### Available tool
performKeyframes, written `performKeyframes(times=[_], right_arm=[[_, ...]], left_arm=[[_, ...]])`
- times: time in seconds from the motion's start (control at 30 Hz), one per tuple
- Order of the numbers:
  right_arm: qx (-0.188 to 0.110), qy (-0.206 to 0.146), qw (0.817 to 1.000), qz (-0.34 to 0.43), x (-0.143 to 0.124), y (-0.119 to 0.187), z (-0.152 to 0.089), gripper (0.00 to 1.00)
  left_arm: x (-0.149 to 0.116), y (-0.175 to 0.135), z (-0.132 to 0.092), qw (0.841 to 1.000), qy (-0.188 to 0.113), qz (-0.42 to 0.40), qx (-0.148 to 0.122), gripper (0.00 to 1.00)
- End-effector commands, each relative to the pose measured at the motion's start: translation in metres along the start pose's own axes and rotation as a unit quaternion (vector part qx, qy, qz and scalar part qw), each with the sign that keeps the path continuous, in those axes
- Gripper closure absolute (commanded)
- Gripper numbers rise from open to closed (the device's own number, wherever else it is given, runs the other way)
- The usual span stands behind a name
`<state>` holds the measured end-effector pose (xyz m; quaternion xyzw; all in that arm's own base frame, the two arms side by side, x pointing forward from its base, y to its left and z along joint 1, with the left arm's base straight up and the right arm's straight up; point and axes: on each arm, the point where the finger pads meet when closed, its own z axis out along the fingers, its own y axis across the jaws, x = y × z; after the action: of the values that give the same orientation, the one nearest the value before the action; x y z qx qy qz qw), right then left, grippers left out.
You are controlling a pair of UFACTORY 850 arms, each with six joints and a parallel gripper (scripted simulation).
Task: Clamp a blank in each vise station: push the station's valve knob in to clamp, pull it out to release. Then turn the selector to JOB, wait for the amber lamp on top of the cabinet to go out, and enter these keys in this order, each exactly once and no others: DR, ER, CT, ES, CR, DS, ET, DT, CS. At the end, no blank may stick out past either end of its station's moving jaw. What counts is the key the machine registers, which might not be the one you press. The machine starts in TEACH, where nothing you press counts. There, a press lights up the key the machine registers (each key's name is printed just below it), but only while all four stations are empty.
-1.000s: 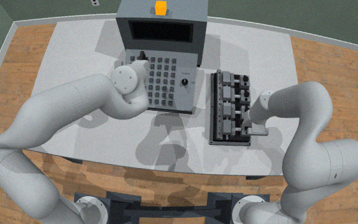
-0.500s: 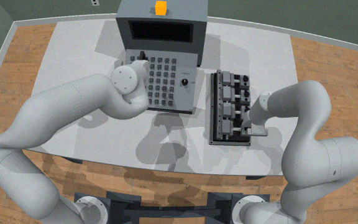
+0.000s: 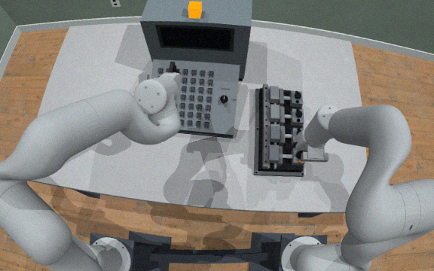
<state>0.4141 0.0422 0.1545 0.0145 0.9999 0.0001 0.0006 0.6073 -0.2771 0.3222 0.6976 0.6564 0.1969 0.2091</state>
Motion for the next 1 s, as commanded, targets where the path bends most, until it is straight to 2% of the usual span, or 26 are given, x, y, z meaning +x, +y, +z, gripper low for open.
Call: performKeyframes(times=[0.0, 0.13, 0.23, 0.5, 0.97], right_arm=[[0.0, 0.0, 1.0, 0.0, -0.001, 0.0, -0.003, 1.0], [0.0, 0.0, 1.0, 0.0, -0.004, 0.0, -0.003, 1.0], [0.0, 0.0, 1.0, 0.0, -0.015, 0.0, -0.003, 1.0], [0.0, 0.0, 1.0, 0.0, -0.085, 0.0, -0.002, 1.0], [0.0, 0.0, 1.0, 0.0, -0.085, 0.0, 0.021, 1.0]], left_arm=[[0.0, 0.001, -0.001, 1.0, 0.0, 0.0, -0.001, 0.0], [0.0, 0.001, -0.001, 1.0, 0.0, 0.0, -0.001, 0.0], [0.0, 0.001, -0.001, 1.0, 0.0, 0.0, -0.001, 0.0], [0.0, 0.001, -0.001, 1.0, 0.0, 0.0, -0.001, 0.0], [0.0, 0.001, -0.001, 1.0, 0.0, 0.0, -0.001, 0.0]])
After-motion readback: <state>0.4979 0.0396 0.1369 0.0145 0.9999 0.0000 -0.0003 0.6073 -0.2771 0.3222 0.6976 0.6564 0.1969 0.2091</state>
